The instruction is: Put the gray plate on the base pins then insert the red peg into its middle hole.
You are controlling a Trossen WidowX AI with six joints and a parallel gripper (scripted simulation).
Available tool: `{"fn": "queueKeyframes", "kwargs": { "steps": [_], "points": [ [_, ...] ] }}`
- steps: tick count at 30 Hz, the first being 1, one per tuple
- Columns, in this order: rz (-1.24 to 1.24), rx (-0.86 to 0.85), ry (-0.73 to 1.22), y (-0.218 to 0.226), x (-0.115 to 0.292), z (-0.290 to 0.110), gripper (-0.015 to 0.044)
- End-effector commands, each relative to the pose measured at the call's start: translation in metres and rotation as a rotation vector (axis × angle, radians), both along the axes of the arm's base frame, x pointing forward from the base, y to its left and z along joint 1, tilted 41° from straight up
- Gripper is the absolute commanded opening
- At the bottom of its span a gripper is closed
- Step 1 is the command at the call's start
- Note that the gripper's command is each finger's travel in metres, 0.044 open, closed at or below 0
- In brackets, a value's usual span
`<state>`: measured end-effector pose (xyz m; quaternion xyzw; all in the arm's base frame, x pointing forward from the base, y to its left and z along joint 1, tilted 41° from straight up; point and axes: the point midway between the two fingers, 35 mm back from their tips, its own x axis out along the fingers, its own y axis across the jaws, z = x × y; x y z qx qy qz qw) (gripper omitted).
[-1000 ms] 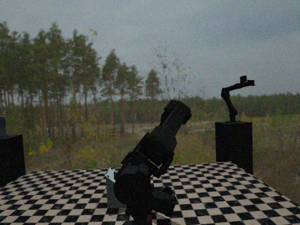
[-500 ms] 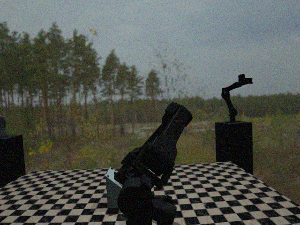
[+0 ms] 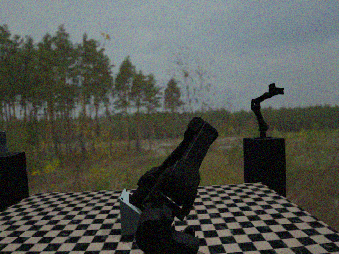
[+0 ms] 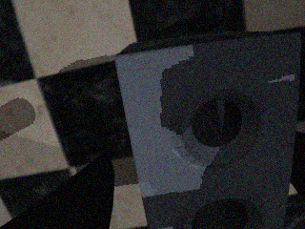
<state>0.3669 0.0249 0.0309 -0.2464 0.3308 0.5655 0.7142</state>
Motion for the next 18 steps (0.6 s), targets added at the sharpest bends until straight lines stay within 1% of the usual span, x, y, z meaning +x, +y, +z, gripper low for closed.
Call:
{"fn": "queueKeyframes", "kwargs": {
  "steps": [1,4,10,13,18],
  "points": [
    [-0.002,0.004,0.005,0.001,0.000,-0.001,0.0204],
    [-0.002,0.004,0.005,0.001,0.000,-0.001,0.0125],
    [-0.002,0.004,0.005,0.001,0.000,-0.001,0.0085],
    [-0.002,0.004,0.005,0.000,0.000,0.000,0.0006],
    [-0.006,0.002,0.004,-0.011,0.001,0.011,0.0000]
  ]
}}
